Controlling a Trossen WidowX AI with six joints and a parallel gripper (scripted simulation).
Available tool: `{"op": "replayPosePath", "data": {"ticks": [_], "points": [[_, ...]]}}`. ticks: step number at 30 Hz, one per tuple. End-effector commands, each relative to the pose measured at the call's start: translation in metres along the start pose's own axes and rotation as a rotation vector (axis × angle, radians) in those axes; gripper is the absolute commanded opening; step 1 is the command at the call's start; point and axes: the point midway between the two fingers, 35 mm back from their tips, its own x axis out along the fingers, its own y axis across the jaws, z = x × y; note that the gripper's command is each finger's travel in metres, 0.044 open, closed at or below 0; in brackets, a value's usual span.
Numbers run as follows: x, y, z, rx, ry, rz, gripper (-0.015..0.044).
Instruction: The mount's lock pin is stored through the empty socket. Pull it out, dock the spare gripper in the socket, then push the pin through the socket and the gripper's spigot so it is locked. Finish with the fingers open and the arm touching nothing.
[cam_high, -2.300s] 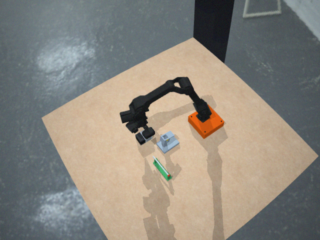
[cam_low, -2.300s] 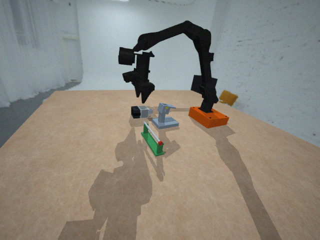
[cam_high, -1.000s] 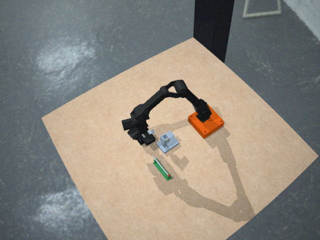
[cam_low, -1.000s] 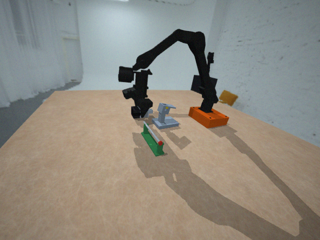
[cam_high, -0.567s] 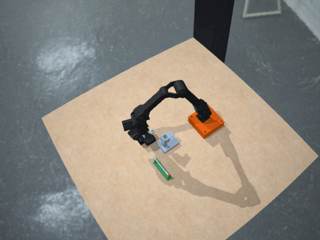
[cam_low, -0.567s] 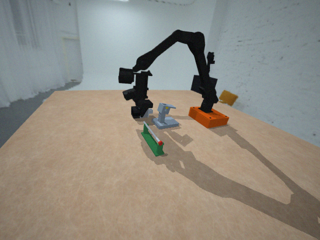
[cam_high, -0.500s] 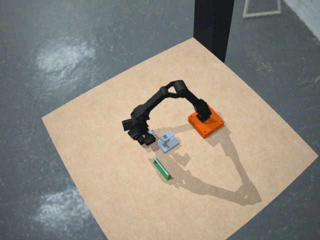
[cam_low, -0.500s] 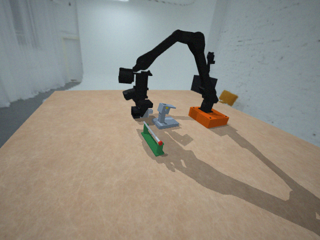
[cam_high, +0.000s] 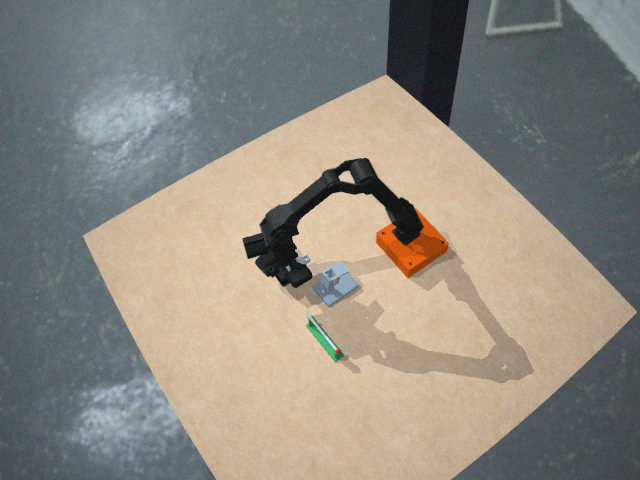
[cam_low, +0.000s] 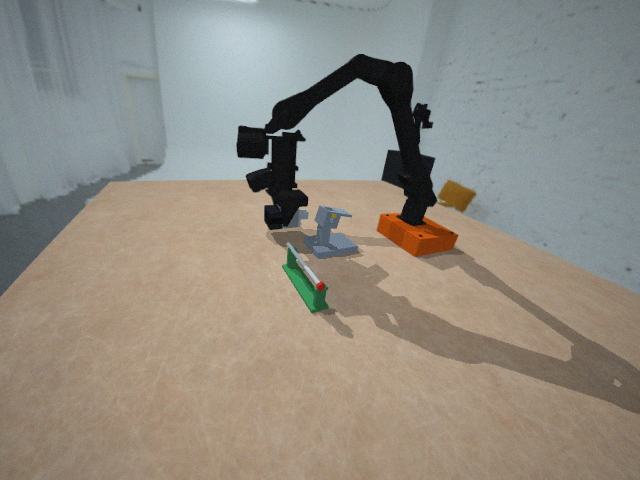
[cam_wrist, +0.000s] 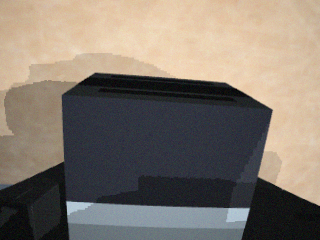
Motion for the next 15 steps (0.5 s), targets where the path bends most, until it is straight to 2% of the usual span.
{"op": "replayPosePath", "data": {"ticks": [1, 6, 15], "points": [[-0.0246, -0.001, 0.0021, 0.004, -0.017, -0.009, 0.0], [-0.0191, -0.0008, 0.0029, 0.017, -0.021, -0.006, 0.0], [-0.0196, -0.0018, 0.0006, 0.242, -0.021, -0.004, 0.0]]}}
